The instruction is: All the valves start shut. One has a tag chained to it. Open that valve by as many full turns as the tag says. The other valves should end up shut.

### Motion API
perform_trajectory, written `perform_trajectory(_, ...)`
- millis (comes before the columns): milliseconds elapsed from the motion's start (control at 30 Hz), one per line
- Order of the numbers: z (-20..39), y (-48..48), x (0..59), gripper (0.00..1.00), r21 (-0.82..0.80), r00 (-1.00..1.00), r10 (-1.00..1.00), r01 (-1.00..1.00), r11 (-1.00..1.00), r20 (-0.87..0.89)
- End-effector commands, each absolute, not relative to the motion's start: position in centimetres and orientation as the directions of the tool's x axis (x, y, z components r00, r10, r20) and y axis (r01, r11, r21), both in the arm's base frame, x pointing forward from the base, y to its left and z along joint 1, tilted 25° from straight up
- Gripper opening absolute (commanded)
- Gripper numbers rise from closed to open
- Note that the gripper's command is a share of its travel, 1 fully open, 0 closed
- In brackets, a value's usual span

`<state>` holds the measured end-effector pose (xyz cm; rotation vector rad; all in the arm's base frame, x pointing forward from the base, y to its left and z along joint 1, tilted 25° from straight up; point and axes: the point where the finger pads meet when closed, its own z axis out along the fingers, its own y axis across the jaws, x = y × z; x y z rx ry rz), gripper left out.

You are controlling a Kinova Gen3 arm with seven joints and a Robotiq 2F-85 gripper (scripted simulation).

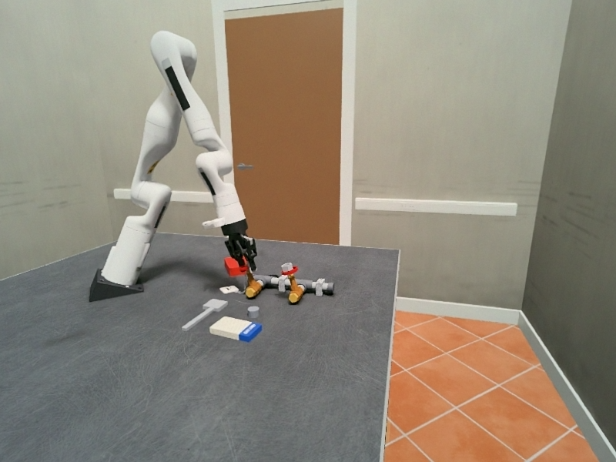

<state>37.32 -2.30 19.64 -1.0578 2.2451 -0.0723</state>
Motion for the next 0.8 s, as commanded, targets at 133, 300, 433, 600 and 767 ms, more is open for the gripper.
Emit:
perform_trajectory(133,19.66,-2.31,37.33,0.55,-0.400,-0.334,-0.819,-0.746,0.532,-0.467)
perform_trajectory(300,19.66,-2.31,37.33,0.55,-0.451,-0.247,-0.874,-0.779,0.436,-0.418)
perform_trajectory(433,19.66,-2.31,37.33,0.55,-0.472,-0.205,-0.896,-0.791,0.389,-0.394)
perform_trajectory(600,19.66,-2.31,37.33,0.55,-0.493,-0.163,-0.915,-0.801,0.341,-0.368)
perform_trajectory(767,19.66,-2.31,37.33,0.55,-0.507,-0.132,-0.928,-0.807,0.305,-0.348)
